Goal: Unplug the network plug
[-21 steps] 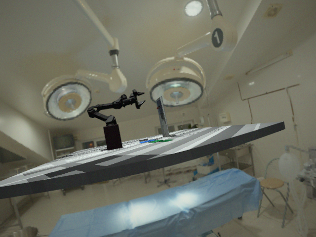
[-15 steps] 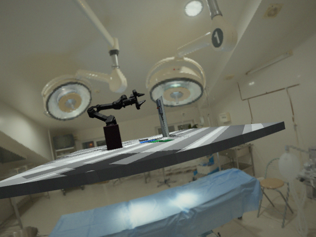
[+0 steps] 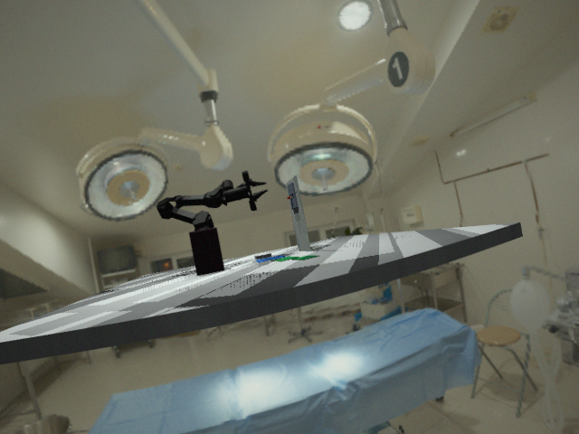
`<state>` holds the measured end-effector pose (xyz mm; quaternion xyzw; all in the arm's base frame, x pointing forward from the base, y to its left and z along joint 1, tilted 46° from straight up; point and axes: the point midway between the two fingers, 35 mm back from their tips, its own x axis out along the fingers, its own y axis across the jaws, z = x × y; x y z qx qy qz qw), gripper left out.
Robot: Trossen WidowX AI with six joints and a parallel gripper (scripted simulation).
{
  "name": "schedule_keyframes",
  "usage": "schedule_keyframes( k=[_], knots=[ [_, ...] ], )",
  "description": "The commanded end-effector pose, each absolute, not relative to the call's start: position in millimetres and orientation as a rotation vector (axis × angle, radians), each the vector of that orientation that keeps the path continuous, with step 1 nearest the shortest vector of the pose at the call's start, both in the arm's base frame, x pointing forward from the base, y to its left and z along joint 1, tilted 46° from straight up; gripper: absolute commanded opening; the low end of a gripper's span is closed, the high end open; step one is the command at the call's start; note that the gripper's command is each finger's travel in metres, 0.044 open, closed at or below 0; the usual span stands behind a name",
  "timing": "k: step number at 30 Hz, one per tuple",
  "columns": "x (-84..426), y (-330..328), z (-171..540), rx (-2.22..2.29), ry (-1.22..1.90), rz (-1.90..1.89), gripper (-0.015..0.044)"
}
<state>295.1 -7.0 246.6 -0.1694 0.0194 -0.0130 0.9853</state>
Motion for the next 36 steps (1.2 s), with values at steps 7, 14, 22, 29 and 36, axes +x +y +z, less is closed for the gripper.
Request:
schedule_keyframes(
  k=[7, 14, 22, 29, 36],
  knots=[
    [278.7, -9.3, 195.5, -0.544, 0.095, -0.014, 0.0156],
    [266.1, -11.4, 159.0, -0.688, 0.138, 0.0, 0.0156],
    [257.2, -12.6, 136.1, -0.778, 0.165, 0.012, 0.0156],
    [265.8, -11.8, 139.2, -0.778, 0.165, 0.012, 0.0156],
    [277.5, -10.5, 141.7, -0.778, 0.164, 0.011, 0.0156]
  ],
)
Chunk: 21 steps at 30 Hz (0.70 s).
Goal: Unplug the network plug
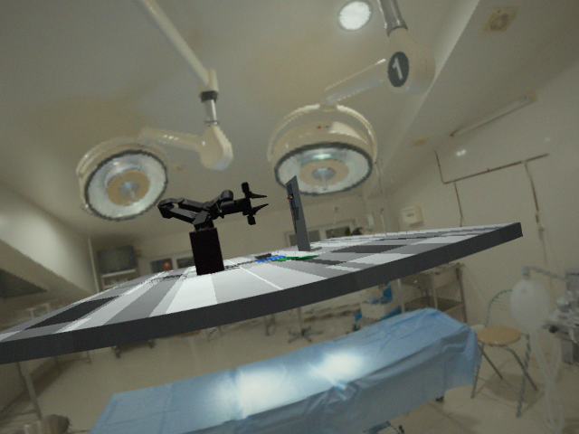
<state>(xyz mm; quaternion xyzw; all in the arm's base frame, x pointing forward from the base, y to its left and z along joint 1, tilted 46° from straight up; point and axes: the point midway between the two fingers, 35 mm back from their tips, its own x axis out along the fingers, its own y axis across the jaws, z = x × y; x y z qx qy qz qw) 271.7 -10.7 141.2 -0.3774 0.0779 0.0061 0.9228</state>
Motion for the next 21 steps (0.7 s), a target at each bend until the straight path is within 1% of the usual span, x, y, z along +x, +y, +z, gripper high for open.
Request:
schedule_keyframes(
  k=[1, 21],
  knots=[
    [279.3, -10.3, 141.9, -0.778, 0.164, 0.011, 0.0156],
    [315.8, -4.8, 138.3, -0.778, 0.162, 0.01, 0.0156]
  ],
)
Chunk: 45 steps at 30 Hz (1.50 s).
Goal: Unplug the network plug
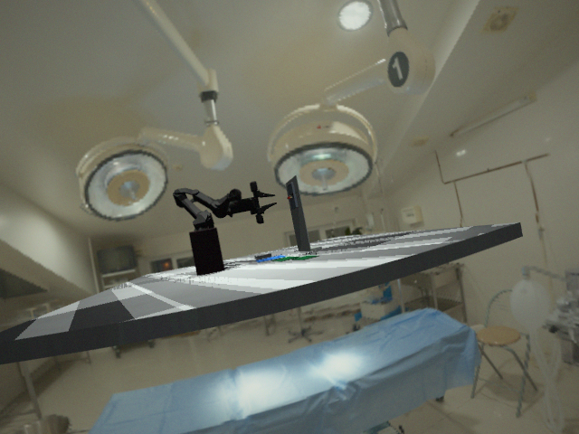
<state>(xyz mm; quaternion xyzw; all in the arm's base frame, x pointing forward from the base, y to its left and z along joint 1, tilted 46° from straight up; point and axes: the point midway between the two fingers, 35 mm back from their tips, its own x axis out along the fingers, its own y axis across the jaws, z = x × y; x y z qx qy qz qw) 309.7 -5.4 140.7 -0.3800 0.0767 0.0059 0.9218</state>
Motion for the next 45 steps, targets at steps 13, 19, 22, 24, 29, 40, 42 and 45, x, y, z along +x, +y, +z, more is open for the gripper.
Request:
schedule_keyframes(
  k=[13, 19, 22, 24, 29, 40, 42, 45],
  knots=[
    [327.7, -3.4, 140.0, -0.778, 0.162, 0.01, 0.0156],
    [334.6, -2.6, 141.0, -0.778, 0.161, 0.01, 0.0156],
    [338.1, -2.1, 141.4, -0.778, 0.161, 0.01, 0.0156],
    [340.4, -1.8, 141.6, -0.778, 0.161, 0.01, 0.0156],
    [346.2, -1.1, 142.0, -0.777, 0.161, 0.01, 0.0156],
    [359.1, 0.7, 142.1, -0.777, 0.16, 0.01, 0.0156],
    [361.5, 1.1, 142.0, -0.777, 0.16, 0.009, 0.0156],
    [365.1, 1.6, 141.9, -0.777, 0.16, 0.009, 0.0156]
  ],
)
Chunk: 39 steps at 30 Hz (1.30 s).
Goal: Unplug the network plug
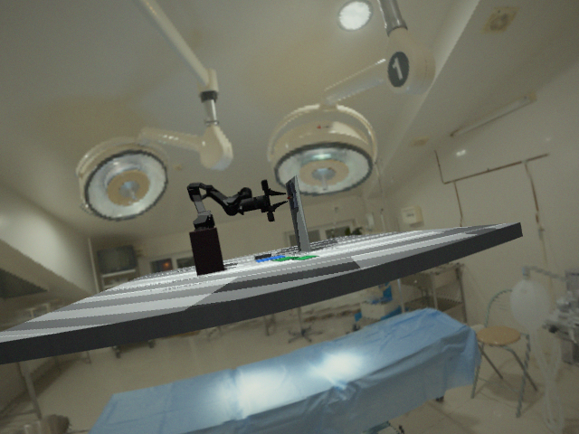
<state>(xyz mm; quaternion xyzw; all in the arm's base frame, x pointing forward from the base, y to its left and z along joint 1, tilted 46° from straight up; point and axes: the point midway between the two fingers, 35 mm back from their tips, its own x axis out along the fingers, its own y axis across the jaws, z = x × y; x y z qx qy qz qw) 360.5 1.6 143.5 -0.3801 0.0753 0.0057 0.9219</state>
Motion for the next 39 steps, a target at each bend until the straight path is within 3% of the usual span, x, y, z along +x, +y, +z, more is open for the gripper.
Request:
schedule_keyframes(
  k=[1, 11, 13, 28, 39],
  knots=[
    [366.2, 1.8, 141.8, -0.777, 0.159, 0.009, 0.0156],
    [376.3, 3.4, 140.8, -0.777, 0.159, 0.009, 0.0156],
    [376.3, 3.4, 140.8, -0.777, 0.159, 0.009, 0.0104],
    [376.3, 3.4, 140.8, -0.777, 0.159, 0.009, 0.0004],
    [373.0, 3.2, 140.9, -0.777, 0.159, 0.009, 0.0]
  ],
)
